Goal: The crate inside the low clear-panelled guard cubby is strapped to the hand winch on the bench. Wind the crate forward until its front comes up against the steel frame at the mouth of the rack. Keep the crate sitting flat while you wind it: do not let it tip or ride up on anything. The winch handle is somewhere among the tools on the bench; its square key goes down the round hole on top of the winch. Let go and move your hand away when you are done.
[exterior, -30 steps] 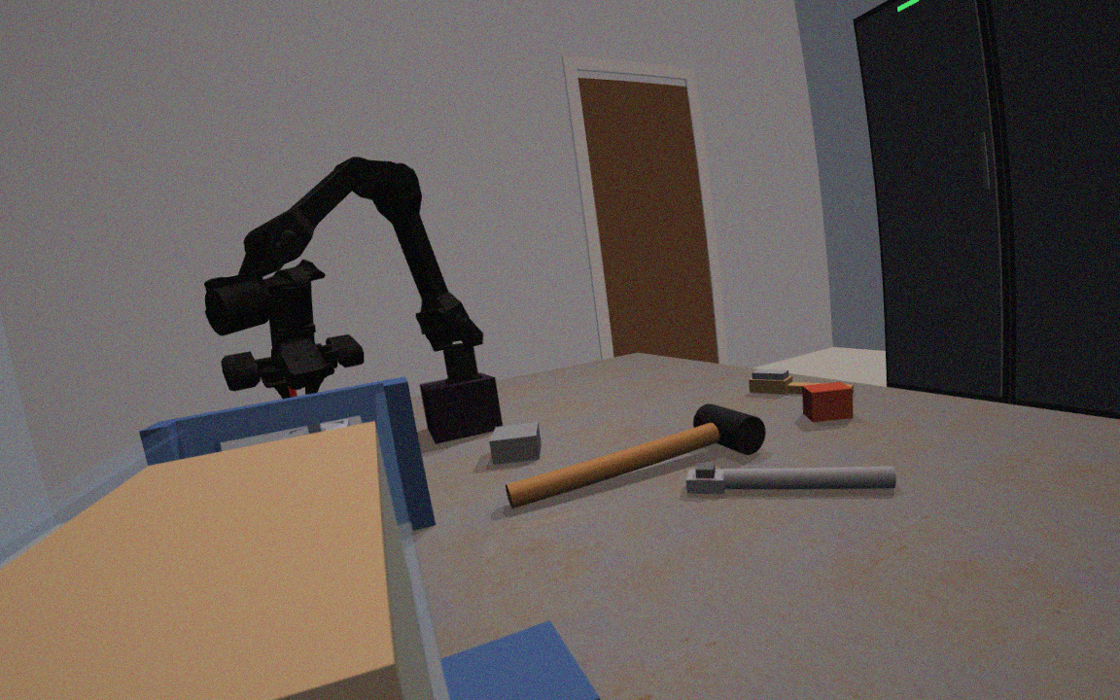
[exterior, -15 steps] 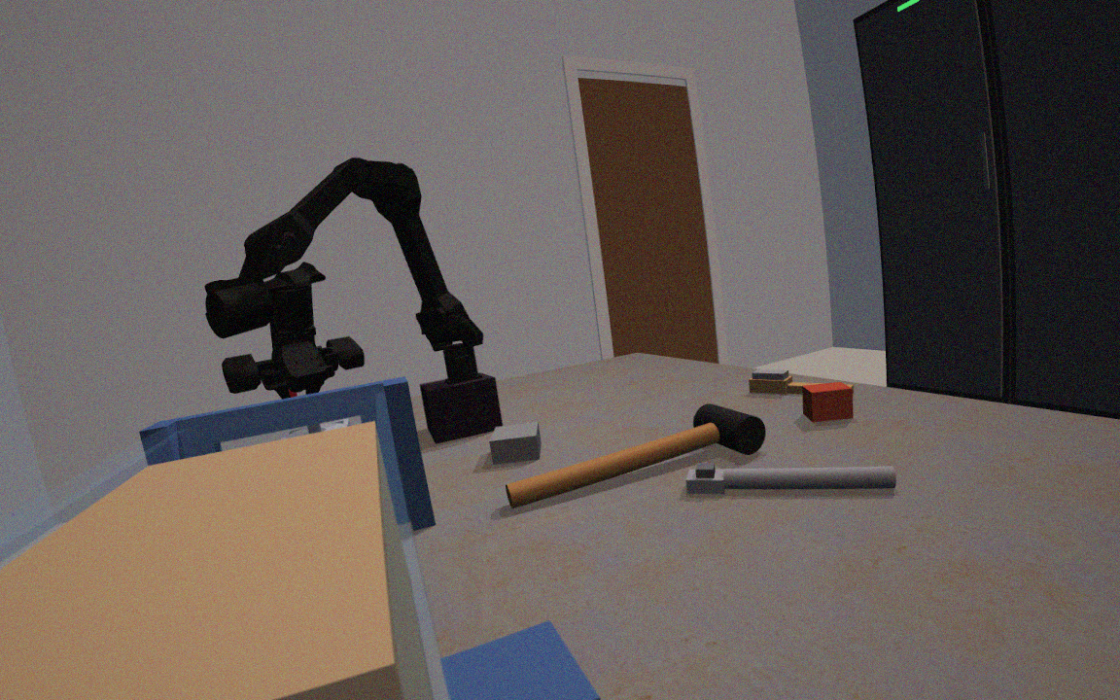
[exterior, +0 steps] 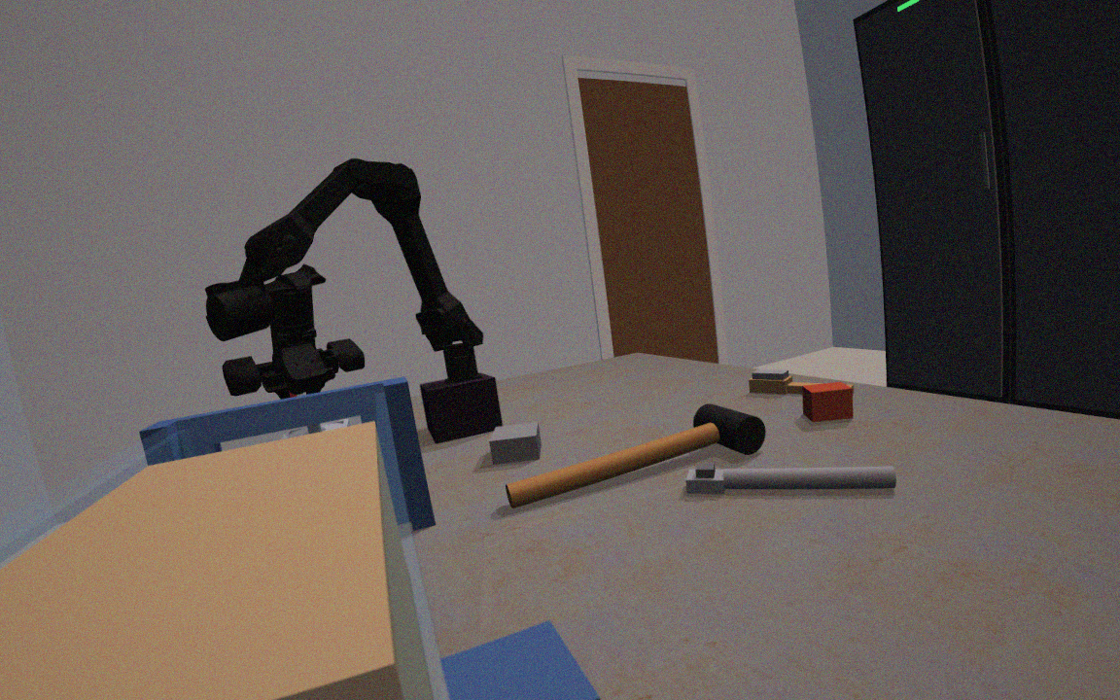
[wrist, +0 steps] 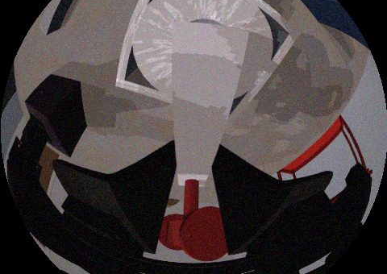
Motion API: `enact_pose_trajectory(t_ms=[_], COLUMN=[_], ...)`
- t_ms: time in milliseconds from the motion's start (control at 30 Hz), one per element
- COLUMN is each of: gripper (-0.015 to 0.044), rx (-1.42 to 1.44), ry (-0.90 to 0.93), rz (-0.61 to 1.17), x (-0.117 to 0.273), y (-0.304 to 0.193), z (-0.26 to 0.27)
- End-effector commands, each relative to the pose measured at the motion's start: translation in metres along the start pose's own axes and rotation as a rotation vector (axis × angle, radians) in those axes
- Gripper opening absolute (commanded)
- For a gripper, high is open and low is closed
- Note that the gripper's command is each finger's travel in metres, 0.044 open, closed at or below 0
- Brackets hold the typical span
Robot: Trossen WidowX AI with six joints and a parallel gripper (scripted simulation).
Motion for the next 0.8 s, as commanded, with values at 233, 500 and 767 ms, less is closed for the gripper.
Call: enact_pose_trajectory(t_ms=[233, 500, 767], gripper=[0.0000, 0.0000, 0.0000], rx=[0.002, 0.002, 0.002], ry=[-0.001, -0.001, -0.001], rz=[0.001, 0.001, 0.001], x=[-0.0023, -0.0026, -0.0026], y=[0.0009, 0.0010, 0.0010], z=[-0.0002, -0.0002, -0.0002])
Point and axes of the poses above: the point midway between the two fingers, 35 mm back from their tips, its own x axis back along the fingers, its own z axis across the jaws, y = z × x, the point moved 5 cm from there along x, back along the fingers, and after that the axes turned 4 degrees about -x, right-handed, at the moved point
